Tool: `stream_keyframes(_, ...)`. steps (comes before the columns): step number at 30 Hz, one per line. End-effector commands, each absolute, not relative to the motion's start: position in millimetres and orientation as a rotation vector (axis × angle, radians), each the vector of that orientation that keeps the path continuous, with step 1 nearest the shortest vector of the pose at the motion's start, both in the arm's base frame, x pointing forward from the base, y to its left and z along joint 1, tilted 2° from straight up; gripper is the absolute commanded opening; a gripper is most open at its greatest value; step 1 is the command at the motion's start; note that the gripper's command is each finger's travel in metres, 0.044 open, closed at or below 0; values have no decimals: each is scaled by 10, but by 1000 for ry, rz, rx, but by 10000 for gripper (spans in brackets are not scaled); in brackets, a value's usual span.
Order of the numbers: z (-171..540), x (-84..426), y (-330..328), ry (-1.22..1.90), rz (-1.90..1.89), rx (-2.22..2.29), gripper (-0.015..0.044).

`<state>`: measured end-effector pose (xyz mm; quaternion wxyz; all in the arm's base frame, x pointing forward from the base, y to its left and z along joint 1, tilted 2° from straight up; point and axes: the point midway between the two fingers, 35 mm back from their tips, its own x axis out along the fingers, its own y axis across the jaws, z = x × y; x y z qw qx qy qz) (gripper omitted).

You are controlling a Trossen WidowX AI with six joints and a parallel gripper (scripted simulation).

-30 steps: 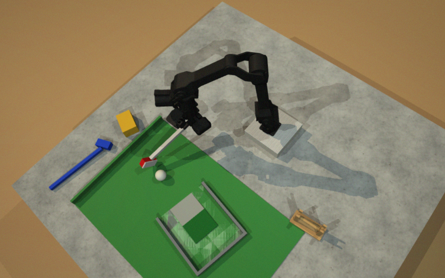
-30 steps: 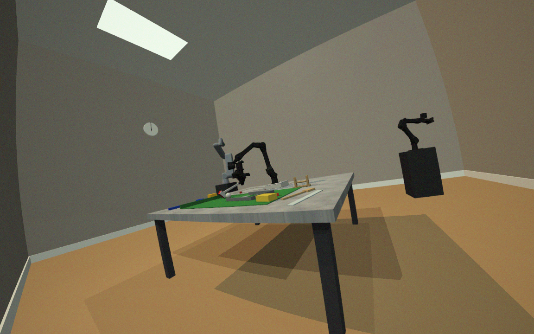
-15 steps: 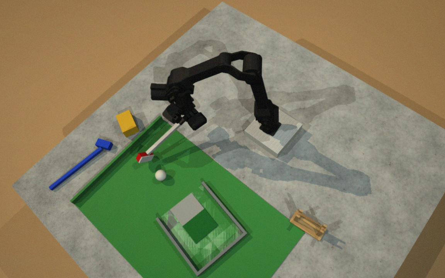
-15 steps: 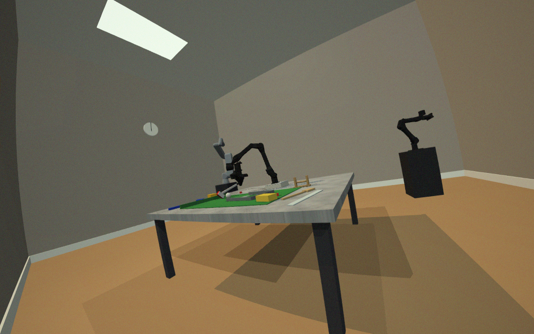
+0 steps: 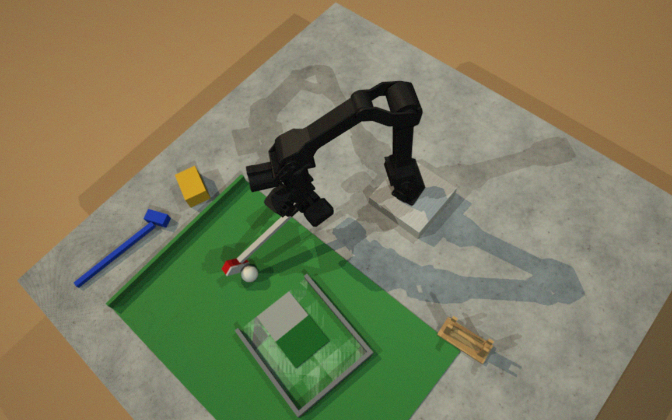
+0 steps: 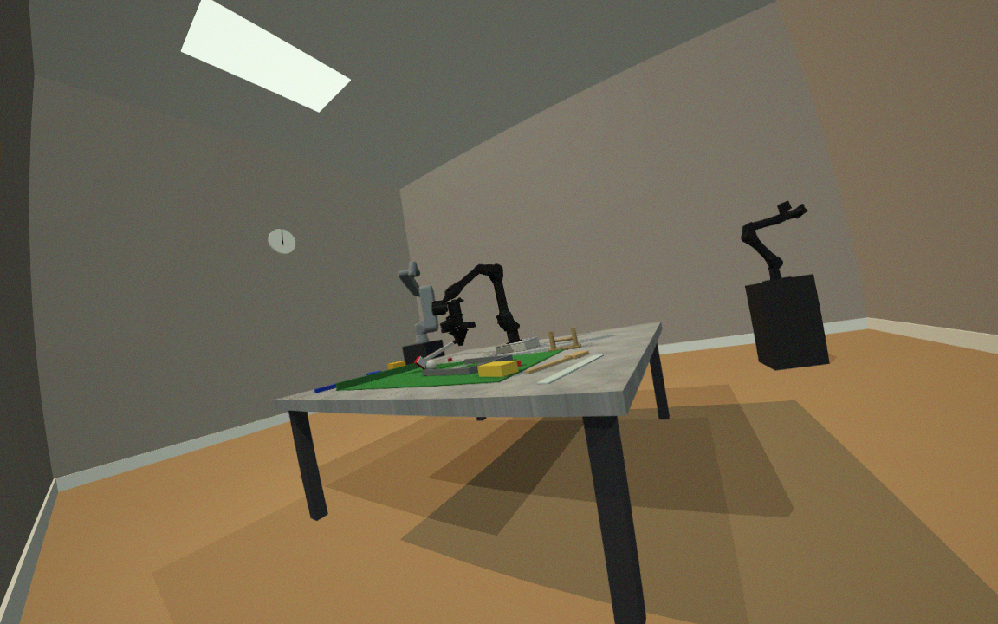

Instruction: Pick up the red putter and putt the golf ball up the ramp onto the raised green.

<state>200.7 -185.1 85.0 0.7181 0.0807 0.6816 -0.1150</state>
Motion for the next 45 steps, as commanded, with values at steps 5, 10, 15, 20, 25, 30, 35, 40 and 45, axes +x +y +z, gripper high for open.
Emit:
stream_keyframes(5, 836, 2036, -1436, 1500, -259, 178, 0)
stream_keyframes(10, 990, 2042, -1437, 1500, -259, 178, 0)
stream_keyframes(15, 1248, 2033, -1425, 1500, -259, 178, 0)
stream_keyframes(20, 1429, 2013, -1408, 1500, -259, 179, 0)
stream_keyframes(25, 1341, 2009, -1405, 1514, -250, 180, 0)
stream_keyframes(30, 1341, 2009, -1405, 1514, -250, 180, 0)
stream_keyframes(35, 1341, 2009, -1405, 1514, -250, 180, 0)
stream_keyframes(40, 1341, 2009, -1405, 1514, -250, 180, 0)
stream_keyframes(45, 1341, 2009, -1405, 1514, -250, 180, 0)
